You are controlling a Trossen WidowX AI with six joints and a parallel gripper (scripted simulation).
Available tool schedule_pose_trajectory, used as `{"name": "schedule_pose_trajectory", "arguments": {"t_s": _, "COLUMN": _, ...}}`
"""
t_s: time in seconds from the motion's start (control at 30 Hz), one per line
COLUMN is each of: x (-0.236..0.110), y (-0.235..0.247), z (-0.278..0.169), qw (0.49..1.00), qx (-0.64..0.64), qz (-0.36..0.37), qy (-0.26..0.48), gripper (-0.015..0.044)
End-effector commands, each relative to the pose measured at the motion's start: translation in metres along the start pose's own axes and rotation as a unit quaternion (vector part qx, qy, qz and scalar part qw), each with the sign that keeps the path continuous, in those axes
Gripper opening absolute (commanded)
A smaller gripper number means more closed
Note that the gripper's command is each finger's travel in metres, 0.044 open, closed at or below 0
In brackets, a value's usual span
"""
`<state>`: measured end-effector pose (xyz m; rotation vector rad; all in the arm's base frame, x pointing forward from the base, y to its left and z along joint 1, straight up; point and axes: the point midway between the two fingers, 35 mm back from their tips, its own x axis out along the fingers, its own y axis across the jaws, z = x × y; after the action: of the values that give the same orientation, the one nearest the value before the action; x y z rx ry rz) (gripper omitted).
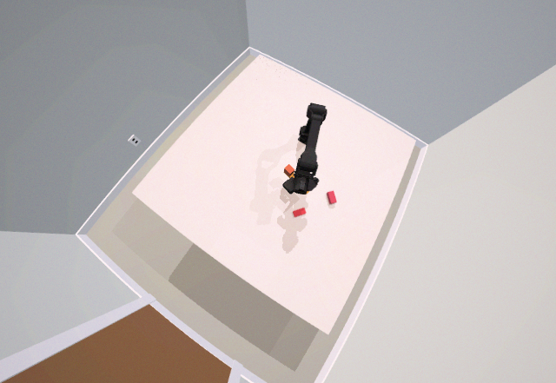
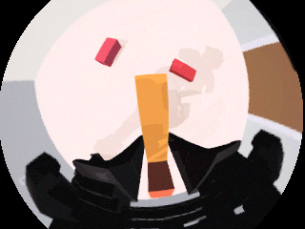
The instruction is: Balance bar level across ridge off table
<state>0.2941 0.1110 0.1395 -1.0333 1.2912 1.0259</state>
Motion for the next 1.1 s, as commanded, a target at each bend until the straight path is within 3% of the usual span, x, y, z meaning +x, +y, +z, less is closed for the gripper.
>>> {"name": "schedule_pose_trajectory", "arguments": {"t_s": 0.0, "x": 0.001, "y": -0.001, "z": 0.003, "qw": 1.000, "qx": 0.005, "qz": -0.003, "qy": -0.001, "gripper": 0.0000}}
{"name": "schedule_pose_trajectory", "arguments": {"t_s": 1.07, "x": 0.041, "y": -0.002, "z": 0.002, "qw": 1.000, "qx": 0.005, "qz": -0.003, "qy": -0.001, "gripper": 0.0000}}
